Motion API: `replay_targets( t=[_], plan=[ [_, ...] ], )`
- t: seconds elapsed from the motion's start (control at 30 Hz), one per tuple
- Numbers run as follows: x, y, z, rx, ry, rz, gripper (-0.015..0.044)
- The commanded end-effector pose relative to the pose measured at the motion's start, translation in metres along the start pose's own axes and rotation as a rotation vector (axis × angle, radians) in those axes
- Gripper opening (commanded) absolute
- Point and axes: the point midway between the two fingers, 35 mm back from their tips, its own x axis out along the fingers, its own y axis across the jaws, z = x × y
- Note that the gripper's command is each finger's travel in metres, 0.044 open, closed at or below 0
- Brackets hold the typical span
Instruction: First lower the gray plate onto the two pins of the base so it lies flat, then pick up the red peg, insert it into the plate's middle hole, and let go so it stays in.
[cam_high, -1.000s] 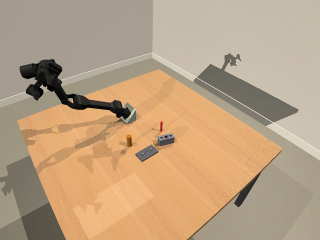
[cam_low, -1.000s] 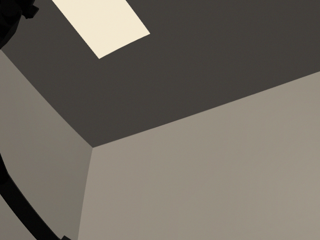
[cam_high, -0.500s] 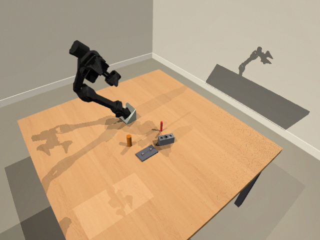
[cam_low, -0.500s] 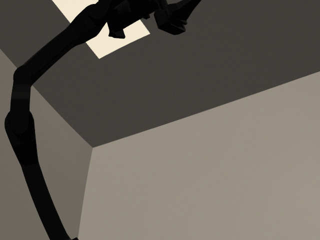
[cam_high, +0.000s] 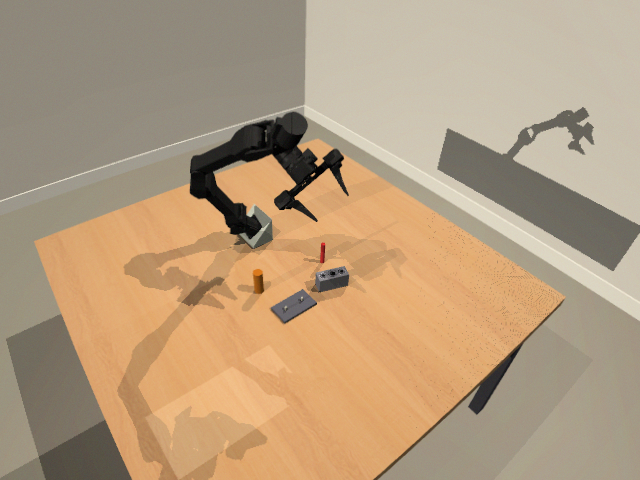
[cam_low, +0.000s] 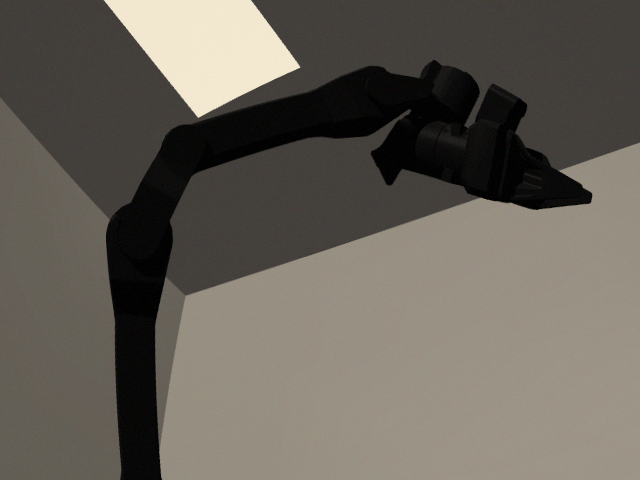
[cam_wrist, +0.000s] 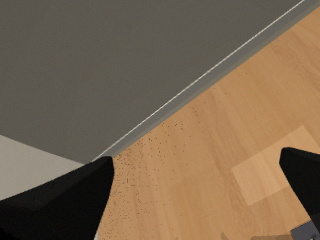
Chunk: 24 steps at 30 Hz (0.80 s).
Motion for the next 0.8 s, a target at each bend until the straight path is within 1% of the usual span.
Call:
replay_targets(
  t=[0.0,0.13,0.23,0.33,0.43,0.5,0.6,0.77],
  plan=[
    [0.034,-0.001,-0.050,-0.339,0.164,-0.051,0.0440],
    [0.066,-0.012,-0.106,-0.719,0.383,-0.071,0.0440],
    [0.083,-0.027,-0.149,-1.006,0.580,-0.052,0.0440],
    [0.094,-0.047,-0.192,-1.286,0.807,0.007,0.0440],
    [0.098,-0.068,-0.227,-1.519,1.034,0.104,0.0440],
    [0.098,-0.073,-0.235,-1.567,1.087,0.132,0.0440],
    [0.098,-0.064,-0.242,-1.567,1.088,0.132,0.0440],
    [0.103,-0.068,-0.246,-1.572,1.089,0.132,0.0440]
  ],
)
